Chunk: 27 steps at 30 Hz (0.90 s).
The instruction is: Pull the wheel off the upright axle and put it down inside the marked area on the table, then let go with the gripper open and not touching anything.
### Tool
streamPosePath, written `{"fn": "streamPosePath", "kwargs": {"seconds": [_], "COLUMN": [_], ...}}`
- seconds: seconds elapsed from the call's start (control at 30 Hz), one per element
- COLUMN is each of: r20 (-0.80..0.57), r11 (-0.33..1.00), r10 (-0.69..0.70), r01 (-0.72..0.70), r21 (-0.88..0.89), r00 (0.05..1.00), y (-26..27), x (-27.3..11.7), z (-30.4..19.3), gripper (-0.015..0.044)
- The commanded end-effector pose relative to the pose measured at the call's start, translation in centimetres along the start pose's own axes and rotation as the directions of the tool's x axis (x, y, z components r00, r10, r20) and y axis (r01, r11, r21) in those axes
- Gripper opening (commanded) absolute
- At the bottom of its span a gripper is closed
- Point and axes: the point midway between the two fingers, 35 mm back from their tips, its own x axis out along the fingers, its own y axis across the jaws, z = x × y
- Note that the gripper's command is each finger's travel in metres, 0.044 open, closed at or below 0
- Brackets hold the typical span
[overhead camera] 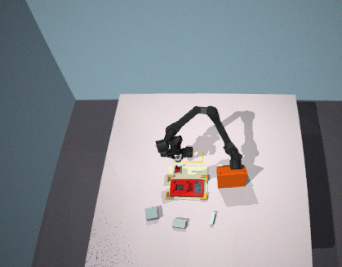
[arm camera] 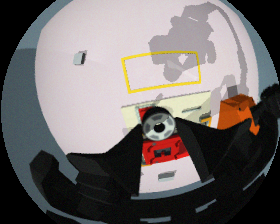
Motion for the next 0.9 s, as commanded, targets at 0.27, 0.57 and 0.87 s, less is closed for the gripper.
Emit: {"fn": "streamPosePath", "kwargs": {"seconds": [0.27, 0.57, 0.87], "r20": [0.002, 0.004, 0.004], "r11": [1.000, 1.000, 1.000], "r10": [0.005, 0.005, 0.005], "r01": [-0.005, -0.005, -0.005], "r21": [0.001, 0.002, 0.002], "r00": [1.000, 1.000, 1.000], "y": [-2.8, -4.9, -4.8], "x": [-0.6, -0.7, 1.0], "z": [4.8, 7.3, 7.3], "gripper": [0.0000, 0.0000, 0.0000]}}
